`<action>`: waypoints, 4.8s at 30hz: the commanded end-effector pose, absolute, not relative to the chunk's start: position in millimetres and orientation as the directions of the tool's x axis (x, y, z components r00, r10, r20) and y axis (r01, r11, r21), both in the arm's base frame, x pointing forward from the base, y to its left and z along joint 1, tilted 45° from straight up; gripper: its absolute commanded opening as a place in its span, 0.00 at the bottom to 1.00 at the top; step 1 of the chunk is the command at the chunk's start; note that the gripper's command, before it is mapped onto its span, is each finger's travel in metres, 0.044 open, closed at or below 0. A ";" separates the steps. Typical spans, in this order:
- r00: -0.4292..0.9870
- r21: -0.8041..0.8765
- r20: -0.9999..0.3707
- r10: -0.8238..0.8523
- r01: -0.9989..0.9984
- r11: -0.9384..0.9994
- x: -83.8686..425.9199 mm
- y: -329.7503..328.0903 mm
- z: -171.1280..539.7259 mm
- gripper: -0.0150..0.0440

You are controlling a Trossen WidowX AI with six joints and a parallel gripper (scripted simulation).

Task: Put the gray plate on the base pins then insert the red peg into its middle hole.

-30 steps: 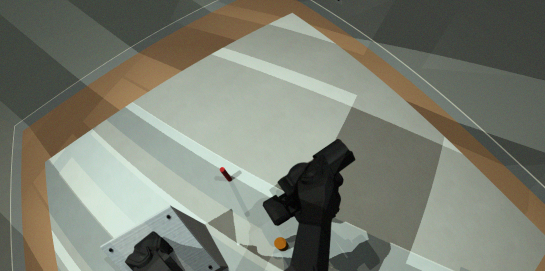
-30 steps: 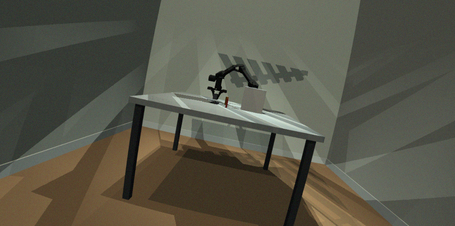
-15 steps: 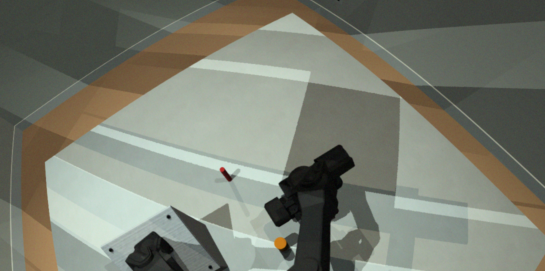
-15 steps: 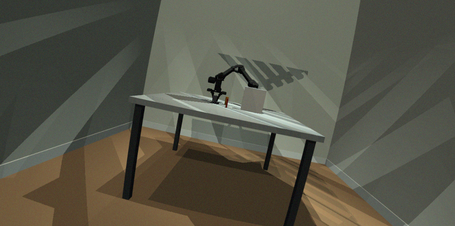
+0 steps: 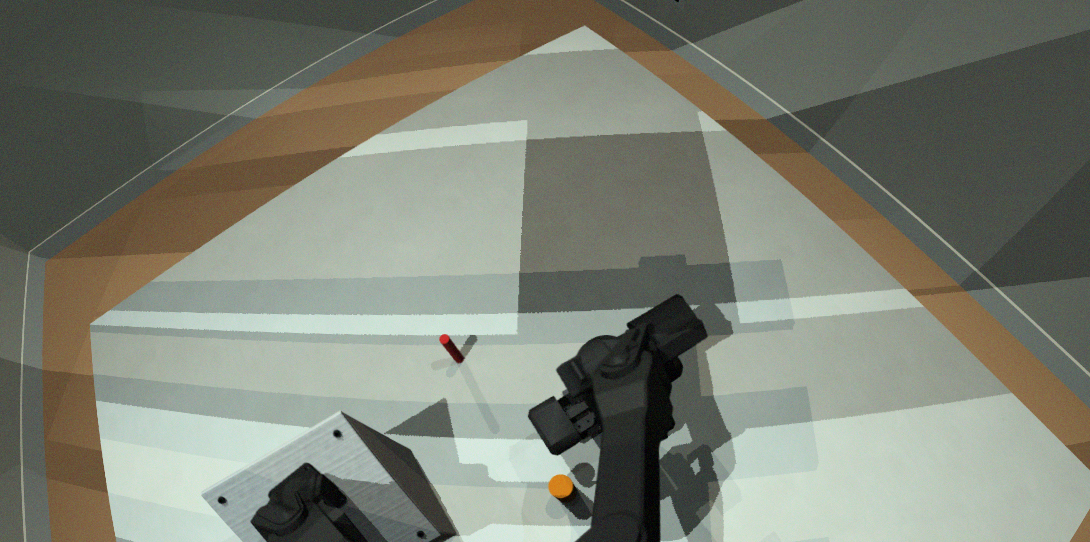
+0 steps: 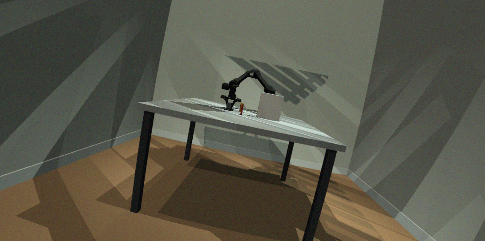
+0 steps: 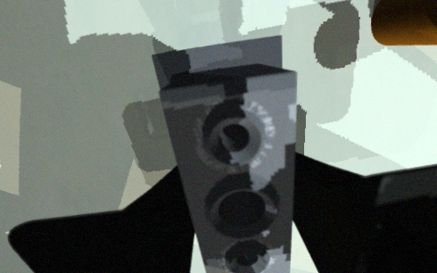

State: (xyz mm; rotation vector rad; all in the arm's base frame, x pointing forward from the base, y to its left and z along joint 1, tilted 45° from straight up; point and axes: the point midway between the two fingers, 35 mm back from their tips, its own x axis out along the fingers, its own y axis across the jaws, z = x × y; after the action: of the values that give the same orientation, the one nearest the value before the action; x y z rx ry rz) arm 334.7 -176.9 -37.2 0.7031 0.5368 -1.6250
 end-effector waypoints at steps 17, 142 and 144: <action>-0.090 0.041 -0.705 -0.704 0.985 -0.168 335.0 -176.7 -36.9 0.97; -0.093 -0.339 -0.710 -0.698 0.914 0.224 228.5 -8.9 -160.0 0.25; -0.093 -0.339 -0.710 -0.698 0.914 0.224 228.7 -8.6 -159.8 0.25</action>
State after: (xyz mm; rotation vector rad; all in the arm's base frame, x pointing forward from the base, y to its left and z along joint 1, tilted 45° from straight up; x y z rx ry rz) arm 228.3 -8.2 -160.2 0.2993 0.9463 -1.3827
